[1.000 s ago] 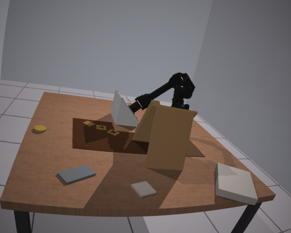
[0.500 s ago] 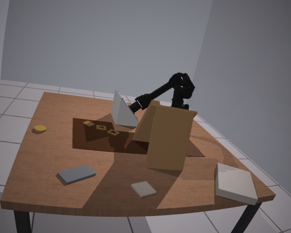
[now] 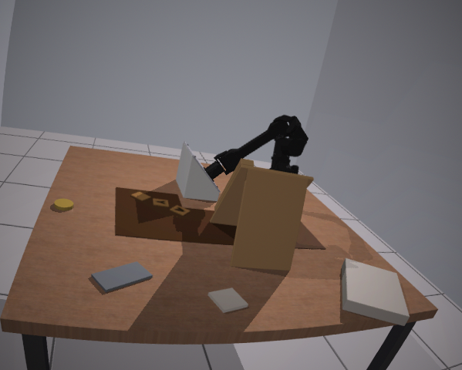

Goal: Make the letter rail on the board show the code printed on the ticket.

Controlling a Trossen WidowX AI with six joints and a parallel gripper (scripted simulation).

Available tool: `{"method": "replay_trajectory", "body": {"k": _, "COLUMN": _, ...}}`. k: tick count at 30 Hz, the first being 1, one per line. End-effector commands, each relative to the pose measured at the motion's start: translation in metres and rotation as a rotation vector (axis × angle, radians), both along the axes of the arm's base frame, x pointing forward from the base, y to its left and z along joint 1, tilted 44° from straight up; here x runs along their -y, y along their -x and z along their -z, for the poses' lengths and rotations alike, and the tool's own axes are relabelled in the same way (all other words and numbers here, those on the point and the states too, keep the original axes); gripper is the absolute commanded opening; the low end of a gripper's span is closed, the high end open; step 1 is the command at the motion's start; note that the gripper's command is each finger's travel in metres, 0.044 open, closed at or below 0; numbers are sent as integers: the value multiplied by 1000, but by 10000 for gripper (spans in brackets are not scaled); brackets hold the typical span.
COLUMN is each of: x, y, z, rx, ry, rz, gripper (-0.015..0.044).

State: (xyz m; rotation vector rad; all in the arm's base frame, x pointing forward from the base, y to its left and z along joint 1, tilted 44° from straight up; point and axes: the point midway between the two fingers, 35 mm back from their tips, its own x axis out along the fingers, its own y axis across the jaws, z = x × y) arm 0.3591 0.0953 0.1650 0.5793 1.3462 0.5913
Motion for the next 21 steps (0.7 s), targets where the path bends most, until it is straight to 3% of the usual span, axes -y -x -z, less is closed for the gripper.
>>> {"method": "replay_trajectory", "body": {"k": 1, "x": 1, "y": 0, "z": 2, "rx": 4, "ry": 1, "rz": -4, "gripper": 0}}
{"method": "replay_trajectory", "body": {"k": 21, "x": 6, "y": -1, "z": 6, "rx": 4, "ry": 1, "rz": -4, "gripper": 0}}
